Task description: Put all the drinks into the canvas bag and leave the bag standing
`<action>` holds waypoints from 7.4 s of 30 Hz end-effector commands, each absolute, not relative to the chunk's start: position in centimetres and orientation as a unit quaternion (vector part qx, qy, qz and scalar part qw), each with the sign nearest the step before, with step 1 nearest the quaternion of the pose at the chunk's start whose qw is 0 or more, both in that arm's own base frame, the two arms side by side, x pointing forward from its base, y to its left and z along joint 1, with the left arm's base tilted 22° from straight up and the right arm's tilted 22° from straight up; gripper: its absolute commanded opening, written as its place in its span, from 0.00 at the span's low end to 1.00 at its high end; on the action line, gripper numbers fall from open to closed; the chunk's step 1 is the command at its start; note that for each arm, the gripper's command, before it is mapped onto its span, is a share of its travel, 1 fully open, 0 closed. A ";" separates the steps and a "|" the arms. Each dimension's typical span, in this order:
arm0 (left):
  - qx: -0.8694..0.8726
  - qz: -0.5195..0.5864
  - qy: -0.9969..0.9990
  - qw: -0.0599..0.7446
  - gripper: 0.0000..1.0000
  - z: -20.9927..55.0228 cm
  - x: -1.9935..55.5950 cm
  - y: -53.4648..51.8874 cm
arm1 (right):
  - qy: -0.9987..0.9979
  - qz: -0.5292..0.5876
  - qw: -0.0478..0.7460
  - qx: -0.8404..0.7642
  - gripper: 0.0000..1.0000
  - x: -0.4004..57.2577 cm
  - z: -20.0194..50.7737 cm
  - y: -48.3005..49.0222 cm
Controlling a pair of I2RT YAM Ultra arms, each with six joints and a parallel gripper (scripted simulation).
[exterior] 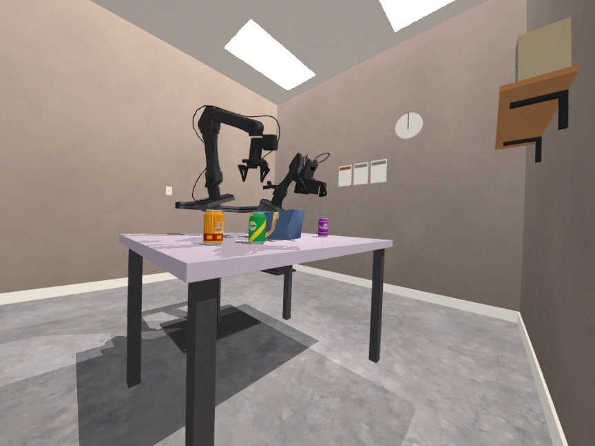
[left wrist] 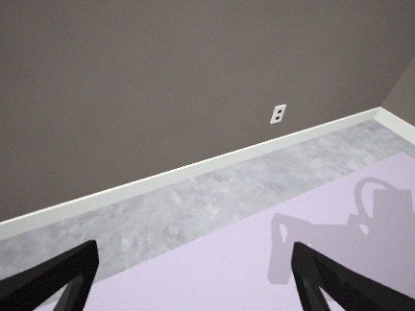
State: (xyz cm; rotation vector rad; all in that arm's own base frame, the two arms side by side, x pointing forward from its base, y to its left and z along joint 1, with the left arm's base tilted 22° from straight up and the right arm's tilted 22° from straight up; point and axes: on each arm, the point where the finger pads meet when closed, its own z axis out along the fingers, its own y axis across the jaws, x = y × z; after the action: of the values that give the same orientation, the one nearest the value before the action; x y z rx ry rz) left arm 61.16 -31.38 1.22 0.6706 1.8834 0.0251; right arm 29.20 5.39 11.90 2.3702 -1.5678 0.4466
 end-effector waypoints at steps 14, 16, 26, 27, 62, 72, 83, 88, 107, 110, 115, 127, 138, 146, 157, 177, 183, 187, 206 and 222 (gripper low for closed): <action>0.283 0.006 0.784 0.552 1.00 2.6 61.2 -32.1 | -0.539 0.157 0.127 0.818 1.00 29.3 12.2 5.6; 0.283 0.006 0.784 0.552 1.00 2.6 61.2 -32.1 | -0.539 0.157 0.127 0.818 1.00 29.3 12.2 5.6; 0.235 -0.007 0.784 0.575 1.00 11.3 61.7 -27.5 | -0.667 0.190 -0.010 0.720 1.00 32.2 13.3 6.4; 0.236 -0.010 0.789 0.567 1.00 11.2 61.2 -27.3 | -0.680 0.192 -0.028 0.707 1.00 32.5 13.4 6.7; 0.101 -0.019 0.772 0.627 1.00 31.2 52.2 -10.1 | -0.828 0.144 -0.471 0.269 1.00 40.1 26.9 4.8; 0.073 -0.017 0.763 0.642 1.00 34.1 48.3 -6.7 | -0.808 0.109 -0.551 0.174 1.00 40.2 30.8 3.1; 0.021 -0.020 0.744 0.667 1.00 37.4 40.4 -1.8 | -0.713 -0.009 -0.701 0.017 1.00 38.8 39.7 1.6; 0.012 -0.017 0.737 0.675 1.00 38.0 38.8 -0.9 | -0.694 -0.023 -0.720 -0.003 1.00 38.1 41.0 0.9; 0.009 0.000 0.693 0.721 1.00 42.7 38.0 -0.1 | -0.676 -0.001 -0.736 0.010 1.00 37.2 44.1 0.5; 0.022 0.036 0.726 0.686 1.00 40.2 38.2 0.7 | -0.671 -0.004 -0.741 0.013 1.00 37.1 44.4 0.8; 0.110 0.136 0.782 0.599 1.00 36.3 37.7 1.9 | -0.671 -0.004 -0.741 0.013 1.00 37.1 44.4 0.8; 0.289 0.257 0.829 0.403 1.00 30.4 34.6 4.6 | -0.671 -0.004 -0.741 0.013 1.00 37.1 44.4 0.8; 0.460 0.288 0.814 0.207 1.00 26.4 29.8 6.8 | -0.671 -0.004 -0.741 0.013 1.00 37.1 44.4 0.8; 0.598 0.252 0.760 0.045 1.00 24.1 24.2 8.6 | -0.671 -0.004 -0.741 0.013 1.00 37.1 44.4 0.8; 0.730 0.157 0.657 -0.101 1.00 23.3 18.3 9.6 | -0.671 -0.004 -0.741 0.013 1.00 37.1 44.4 0.8; 0.692 0.179 0.697 -0.057 1.00 23.3 18.3 8.9 | -0.672 -0.010 -0.741 0.010 0.84 37.1 44.4 0.8; 0.696 0.179 0.693 -0.056 1.00 23.1 18.6 8.9 | -0.708 0.009 -0.706 0.012 0.84 38.8 41.2 -0.1; 0.696 0.179 0.693 -0.056 1.00 23.1 18.6 8.9 | -0.722 0.023 -0.691 0.032 0.84 39.5 39.8 -0.1; 0.696 0.179 0.693 -0.056 1.00 23.1 18.6 8.9 | -0.828 0.122 -0.496 0.231 0.84 47.5 23.8 -3.4; 0.696 0.179 0.693 -0.056 1.00 23.1 18.6 8.9 | -0.848 0.107 -0.352 0.382 0.84 48.8 10.4 -5.7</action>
State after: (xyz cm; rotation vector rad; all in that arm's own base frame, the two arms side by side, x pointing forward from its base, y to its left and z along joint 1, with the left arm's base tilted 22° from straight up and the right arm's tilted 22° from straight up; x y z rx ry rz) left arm 18.83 9.27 22.94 2.2852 2.2718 0.5819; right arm 47.02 -6.75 6.82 1.3292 -3.5355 0.3859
